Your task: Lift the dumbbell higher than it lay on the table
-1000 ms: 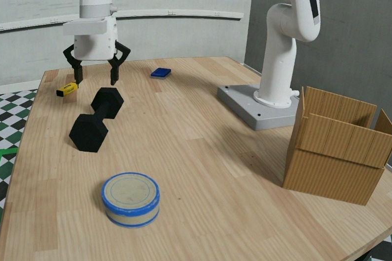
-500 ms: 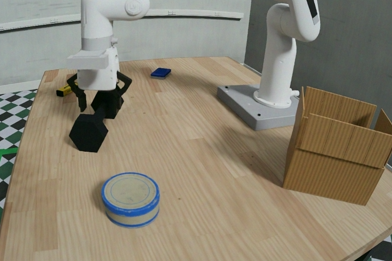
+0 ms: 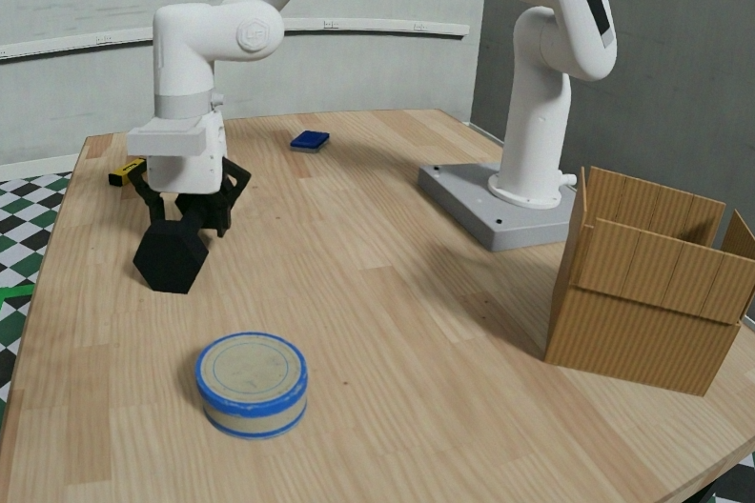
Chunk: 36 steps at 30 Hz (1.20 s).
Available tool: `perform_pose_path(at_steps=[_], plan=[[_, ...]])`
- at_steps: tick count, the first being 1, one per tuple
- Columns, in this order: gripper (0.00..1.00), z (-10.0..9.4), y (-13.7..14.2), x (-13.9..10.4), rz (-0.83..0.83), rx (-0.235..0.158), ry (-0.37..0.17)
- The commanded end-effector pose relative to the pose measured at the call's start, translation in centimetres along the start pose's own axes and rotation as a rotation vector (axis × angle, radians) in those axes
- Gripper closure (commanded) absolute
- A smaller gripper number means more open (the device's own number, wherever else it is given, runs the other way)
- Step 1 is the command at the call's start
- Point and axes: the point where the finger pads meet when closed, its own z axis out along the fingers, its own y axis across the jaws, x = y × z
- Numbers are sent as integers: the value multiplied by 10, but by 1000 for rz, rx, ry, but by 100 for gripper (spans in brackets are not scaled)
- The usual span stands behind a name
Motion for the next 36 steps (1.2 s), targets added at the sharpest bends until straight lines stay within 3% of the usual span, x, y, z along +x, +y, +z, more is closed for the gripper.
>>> perform_pose_path(at_steps=[1,2,3,36], plan=[[0,-1,1,0,0,-3,1],[0,-1,1,0,0,-3,1],[100,-1,1,0,0,-3,1],[100,-11,1,0,0,-3,1]])
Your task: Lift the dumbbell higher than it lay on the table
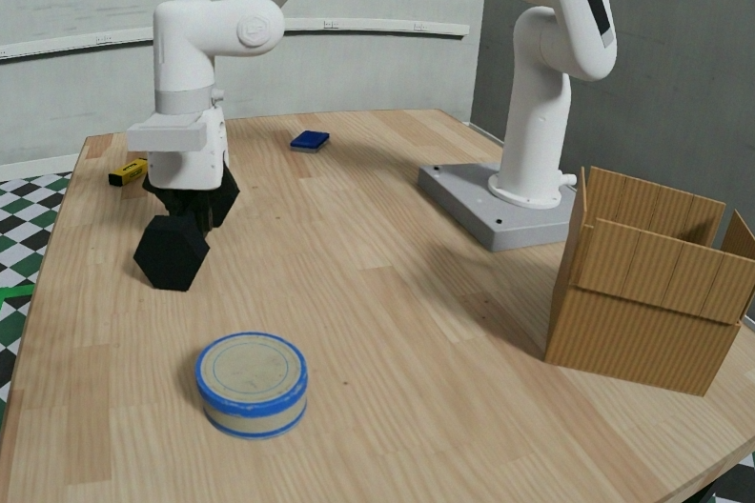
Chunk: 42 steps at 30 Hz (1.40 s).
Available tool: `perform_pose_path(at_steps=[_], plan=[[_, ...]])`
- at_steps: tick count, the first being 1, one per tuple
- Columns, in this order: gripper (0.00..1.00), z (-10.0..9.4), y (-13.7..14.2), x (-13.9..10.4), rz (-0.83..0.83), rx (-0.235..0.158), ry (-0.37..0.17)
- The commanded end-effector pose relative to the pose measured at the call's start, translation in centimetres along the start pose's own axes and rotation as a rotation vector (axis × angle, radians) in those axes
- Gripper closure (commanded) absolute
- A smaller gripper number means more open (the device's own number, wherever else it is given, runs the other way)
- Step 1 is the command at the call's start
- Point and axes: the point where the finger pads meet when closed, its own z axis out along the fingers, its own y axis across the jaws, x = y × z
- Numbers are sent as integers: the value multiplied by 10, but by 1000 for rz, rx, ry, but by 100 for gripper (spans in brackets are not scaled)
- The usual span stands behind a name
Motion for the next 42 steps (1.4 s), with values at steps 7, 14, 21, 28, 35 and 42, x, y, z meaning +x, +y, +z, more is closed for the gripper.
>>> perform_pose_path(at_steps=[7,14,21,28,35,42], plan=[[100,-20,2,1,0,-7,3],[100,-40,1,0,0,-7,3],[100,-56,1,0,0,-7,3],[100,-78,1,0,0,-7,3],[100,-93,1,0,0,-7,3],[100,-109,1,0,0,-8,3]])
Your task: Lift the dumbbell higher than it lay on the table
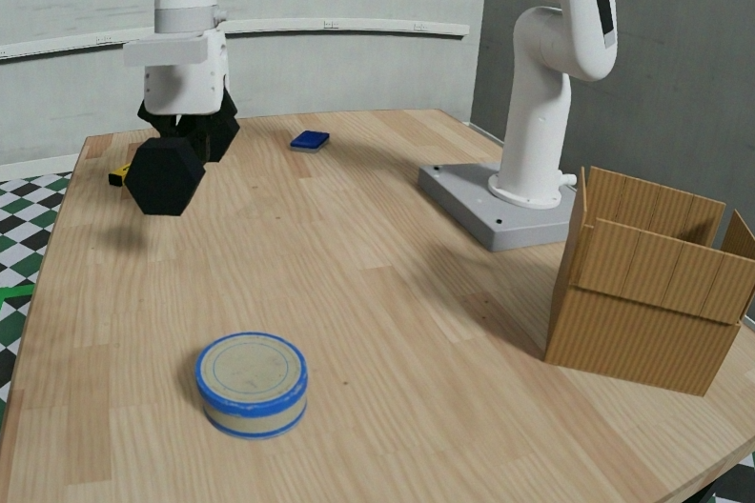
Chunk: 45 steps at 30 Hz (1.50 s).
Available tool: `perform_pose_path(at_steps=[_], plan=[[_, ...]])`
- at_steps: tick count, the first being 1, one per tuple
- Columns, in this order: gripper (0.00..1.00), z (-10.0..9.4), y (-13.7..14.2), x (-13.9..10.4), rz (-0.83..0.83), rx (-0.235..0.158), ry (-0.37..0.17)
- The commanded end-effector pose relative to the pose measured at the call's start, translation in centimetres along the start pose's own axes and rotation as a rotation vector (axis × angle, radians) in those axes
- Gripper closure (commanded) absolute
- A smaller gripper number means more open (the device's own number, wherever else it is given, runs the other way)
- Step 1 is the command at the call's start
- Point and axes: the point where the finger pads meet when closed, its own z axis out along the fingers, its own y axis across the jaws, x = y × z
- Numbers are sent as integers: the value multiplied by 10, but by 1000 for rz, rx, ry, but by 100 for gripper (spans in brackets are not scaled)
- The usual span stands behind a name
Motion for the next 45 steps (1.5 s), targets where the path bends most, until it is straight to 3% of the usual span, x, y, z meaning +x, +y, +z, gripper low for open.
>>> perform_pose_path(at_steps=[1,16,45], plan=[[100,-15,1,0,0,-5,2],[100,-28,1,0,0,-5,2],[100,-29,1,0,0,-5,2]])
